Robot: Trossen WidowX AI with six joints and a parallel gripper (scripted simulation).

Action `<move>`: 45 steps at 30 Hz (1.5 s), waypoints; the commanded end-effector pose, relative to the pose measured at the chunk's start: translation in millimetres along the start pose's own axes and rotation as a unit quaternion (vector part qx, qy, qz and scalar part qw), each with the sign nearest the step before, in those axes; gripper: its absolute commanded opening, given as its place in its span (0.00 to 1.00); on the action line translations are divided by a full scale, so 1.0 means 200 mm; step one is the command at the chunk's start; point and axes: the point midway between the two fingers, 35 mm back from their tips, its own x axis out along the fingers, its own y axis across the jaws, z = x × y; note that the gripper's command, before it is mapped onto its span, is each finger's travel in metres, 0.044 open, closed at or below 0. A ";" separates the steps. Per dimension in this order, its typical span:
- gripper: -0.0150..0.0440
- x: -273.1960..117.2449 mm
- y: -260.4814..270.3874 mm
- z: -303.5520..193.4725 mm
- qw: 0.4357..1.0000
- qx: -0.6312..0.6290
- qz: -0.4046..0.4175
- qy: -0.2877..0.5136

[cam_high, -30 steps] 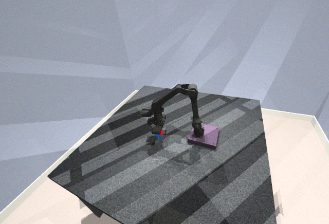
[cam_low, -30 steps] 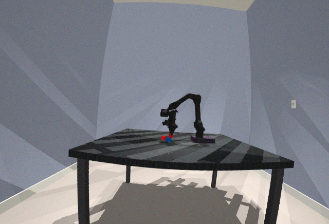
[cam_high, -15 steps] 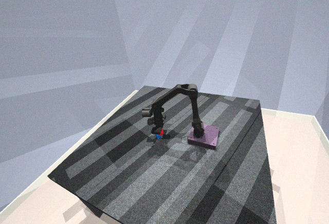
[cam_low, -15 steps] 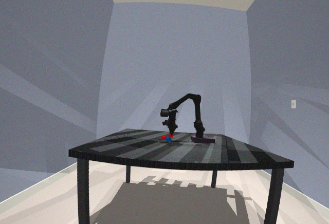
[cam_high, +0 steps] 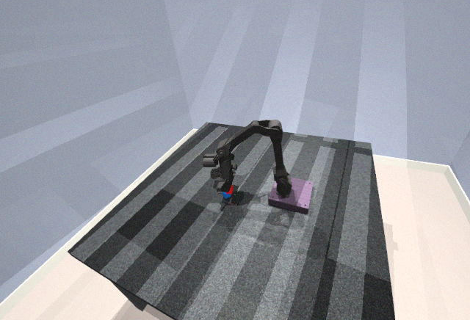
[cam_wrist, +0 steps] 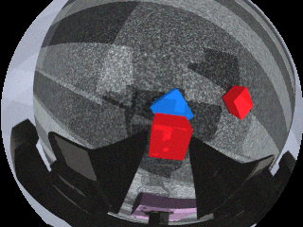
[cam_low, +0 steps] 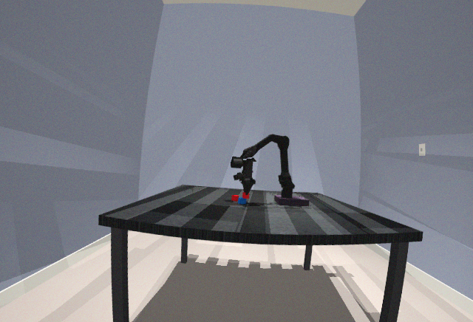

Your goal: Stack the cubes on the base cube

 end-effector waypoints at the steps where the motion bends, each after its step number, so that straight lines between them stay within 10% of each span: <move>1: 0.60 0.00 0.00 -0.01 1.000 0.000 0.001 0.002; 19: 0.65 -0.14 0.00 0.00 1.000 -0.005 0.000 0.001; 45: 0.70 -0.35 -0.52 0.23 0.912 -0.411 -0.003 0.002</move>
